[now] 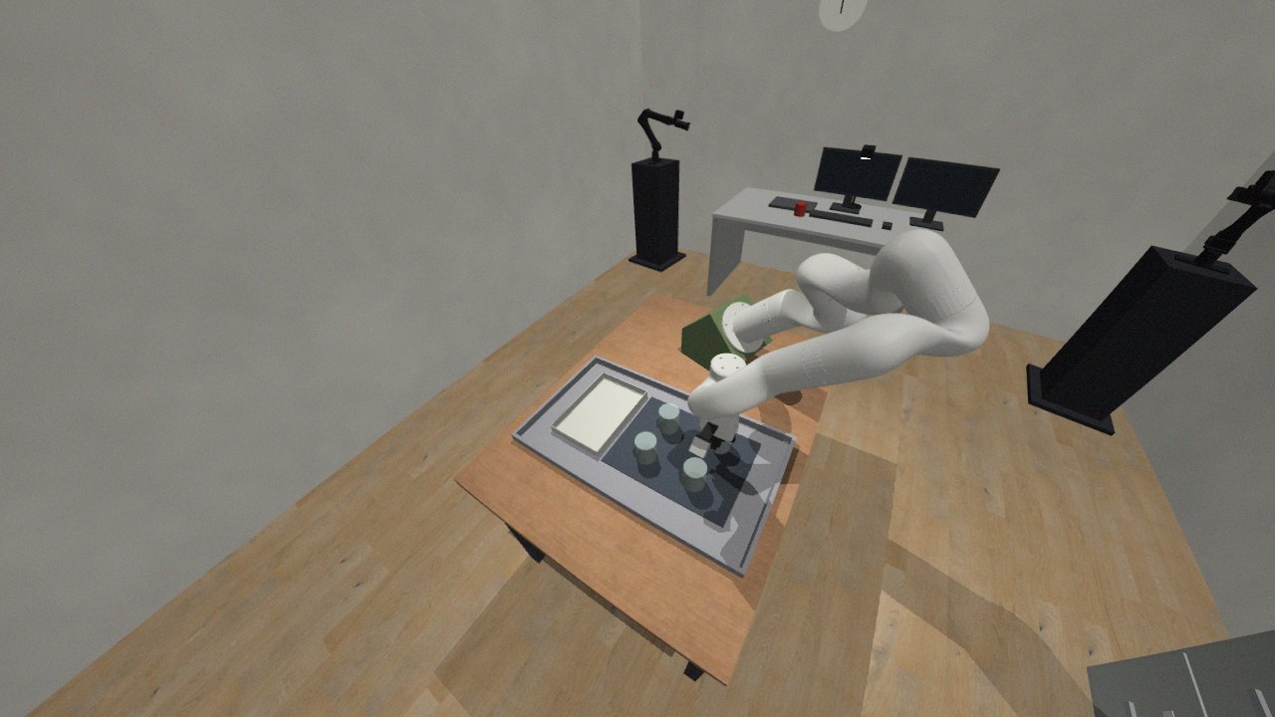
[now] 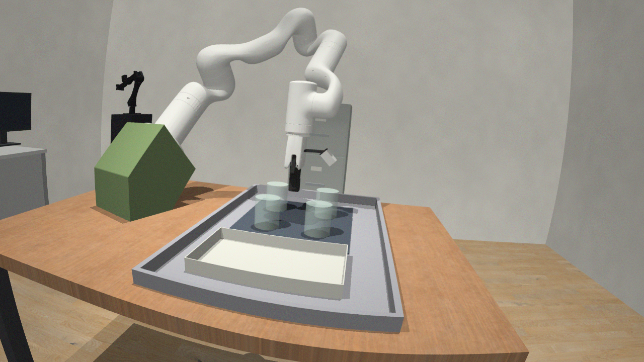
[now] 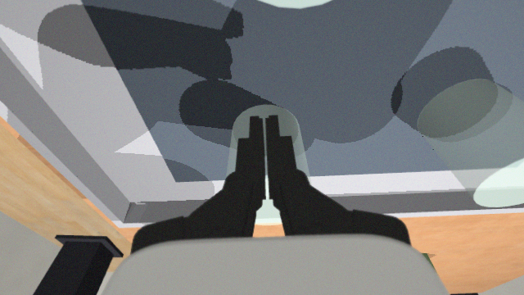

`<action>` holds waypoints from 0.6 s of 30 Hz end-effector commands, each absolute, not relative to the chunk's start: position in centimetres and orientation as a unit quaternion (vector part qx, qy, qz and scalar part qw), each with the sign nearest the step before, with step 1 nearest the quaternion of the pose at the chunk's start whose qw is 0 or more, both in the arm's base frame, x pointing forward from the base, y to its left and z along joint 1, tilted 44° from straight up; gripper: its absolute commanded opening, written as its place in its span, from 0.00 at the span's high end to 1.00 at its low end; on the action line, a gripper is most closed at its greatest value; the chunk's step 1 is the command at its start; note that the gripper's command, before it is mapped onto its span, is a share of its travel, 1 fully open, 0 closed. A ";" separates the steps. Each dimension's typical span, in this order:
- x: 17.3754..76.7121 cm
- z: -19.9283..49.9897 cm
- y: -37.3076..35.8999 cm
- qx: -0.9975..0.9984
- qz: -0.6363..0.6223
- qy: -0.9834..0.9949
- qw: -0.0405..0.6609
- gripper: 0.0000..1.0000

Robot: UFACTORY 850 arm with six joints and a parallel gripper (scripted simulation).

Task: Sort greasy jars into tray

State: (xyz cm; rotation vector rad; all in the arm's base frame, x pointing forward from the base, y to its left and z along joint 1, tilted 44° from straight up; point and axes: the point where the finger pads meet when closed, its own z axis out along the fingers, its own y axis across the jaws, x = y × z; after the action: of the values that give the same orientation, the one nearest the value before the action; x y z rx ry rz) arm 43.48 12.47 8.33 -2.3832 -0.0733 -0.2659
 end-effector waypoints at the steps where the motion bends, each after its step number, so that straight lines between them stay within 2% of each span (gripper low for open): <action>1: 43.5 8.4 12.4 -0.926 -0.104 -0.028 0.363 1.00; 18: 43.3 8.3 12.4 -0.926 -0.104 -0.028 0.363 1.00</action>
State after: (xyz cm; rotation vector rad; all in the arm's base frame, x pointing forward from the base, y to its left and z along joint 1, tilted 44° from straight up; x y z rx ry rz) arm 43.28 12.47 8.29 -2.3832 -0.0733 -0.2659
